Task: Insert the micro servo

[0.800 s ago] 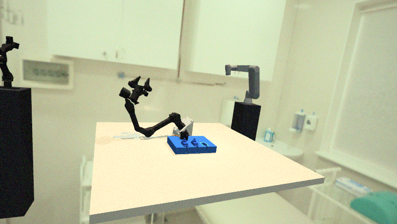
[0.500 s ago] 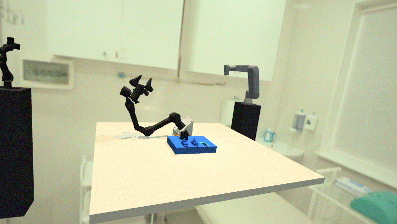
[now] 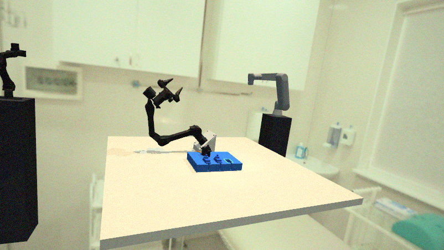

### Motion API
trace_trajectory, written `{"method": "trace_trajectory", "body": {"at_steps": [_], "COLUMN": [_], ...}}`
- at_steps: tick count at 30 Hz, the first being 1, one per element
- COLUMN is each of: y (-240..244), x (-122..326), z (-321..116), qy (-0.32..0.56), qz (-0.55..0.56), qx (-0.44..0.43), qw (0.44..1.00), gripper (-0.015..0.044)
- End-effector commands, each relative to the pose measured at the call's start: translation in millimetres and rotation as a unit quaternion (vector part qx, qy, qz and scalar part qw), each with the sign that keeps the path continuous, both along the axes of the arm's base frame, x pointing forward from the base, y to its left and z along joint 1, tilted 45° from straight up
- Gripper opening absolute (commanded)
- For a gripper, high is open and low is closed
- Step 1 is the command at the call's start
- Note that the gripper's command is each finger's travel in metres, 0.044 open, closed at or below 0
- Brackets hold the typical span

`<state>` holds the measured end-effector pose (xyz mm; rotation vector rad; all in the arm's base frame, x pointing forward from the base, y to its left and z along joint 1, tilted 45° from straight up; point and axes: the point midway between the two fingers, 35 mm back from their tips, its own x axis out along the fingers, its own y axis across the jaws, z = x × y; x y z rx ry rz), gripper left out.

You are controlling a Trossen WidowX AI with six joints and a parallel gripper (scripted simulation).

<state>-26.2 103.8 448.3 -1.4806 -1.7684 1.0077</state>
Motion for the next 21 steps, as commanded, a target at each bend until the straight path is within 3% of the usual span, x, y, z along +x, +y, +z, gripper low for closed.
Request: {"method": "trace_trajectory", "body": {"at_steps": [1, 21], "y": [20.0, 81.2], "x": [8.2, 62.4], "z": [-14.3, -82.7], "qy": [0.038, 0.246], "qz": [-0.035, -0.238], "qx": [-0.046, -0.206], "qw": [0.998, 0.917], "gripper": [0.0440, 0.0440]}}
